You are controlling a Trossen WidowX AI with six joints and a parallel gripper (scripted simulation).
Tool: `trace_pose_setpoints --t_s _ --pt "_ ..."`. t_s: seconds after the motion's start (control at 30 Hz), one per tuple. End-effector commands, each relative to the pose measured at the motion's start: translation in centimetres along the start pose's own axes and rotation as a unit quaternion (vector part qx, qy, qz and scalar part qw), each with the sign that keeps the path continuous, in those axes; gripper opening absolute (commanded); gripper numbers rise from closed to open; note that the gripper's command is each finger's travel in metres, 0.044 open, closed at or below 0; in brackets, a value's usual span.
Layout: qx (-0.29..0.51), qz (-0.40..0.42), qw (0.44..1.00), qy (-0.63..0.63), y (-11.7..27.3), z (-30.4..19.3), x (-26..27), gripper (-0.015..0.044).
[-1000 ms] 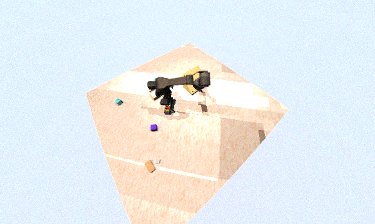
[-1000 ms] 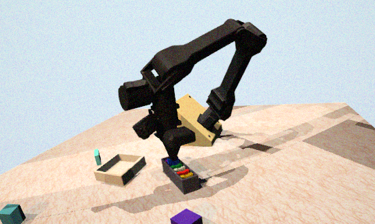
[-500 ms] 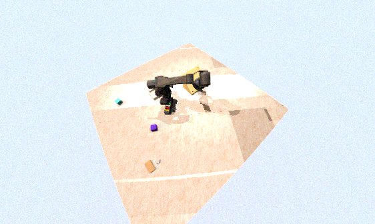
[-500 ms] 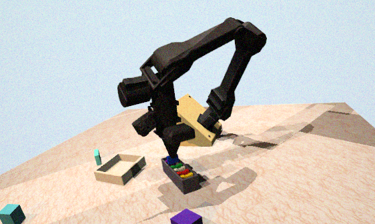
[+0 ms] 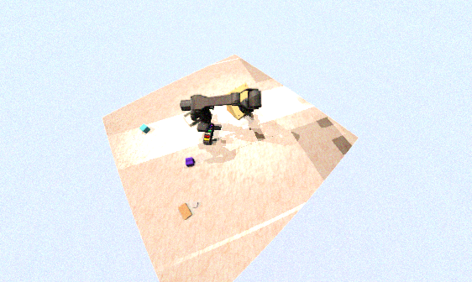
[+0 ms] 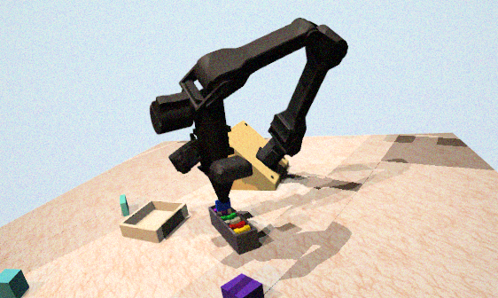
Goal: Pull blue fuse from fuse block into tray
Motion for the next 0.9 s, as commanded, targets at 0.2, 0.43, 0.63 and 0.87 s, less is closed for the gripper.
trace_pose_setpoints --t_s 0.2,0.43,0.63,0.87 --pt "-0.001 -0.002 1.0 0.001 0.6 0.0 0.0 0.0" --pt "-0.001 -0.001 1.0 0.001 0.9 0.0 0.0 0.0" --pt "-0.001 -0.002 1.0 0.001 1.4 0.0 0.0 0.0" --pt "-0.001 -0.002 1.0 0.001 2.6 0.0 0.0 0.0"
Point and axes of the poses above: the point midway between the two fingers, 35 mm back from their tips, its own y axis back along the fingers, its own x axis across the jaws, z = x × y, the point moved 9 cm from there along y, back along the fingers, and after that the axes turned 3 degrees about y, right-handed, at the moved point
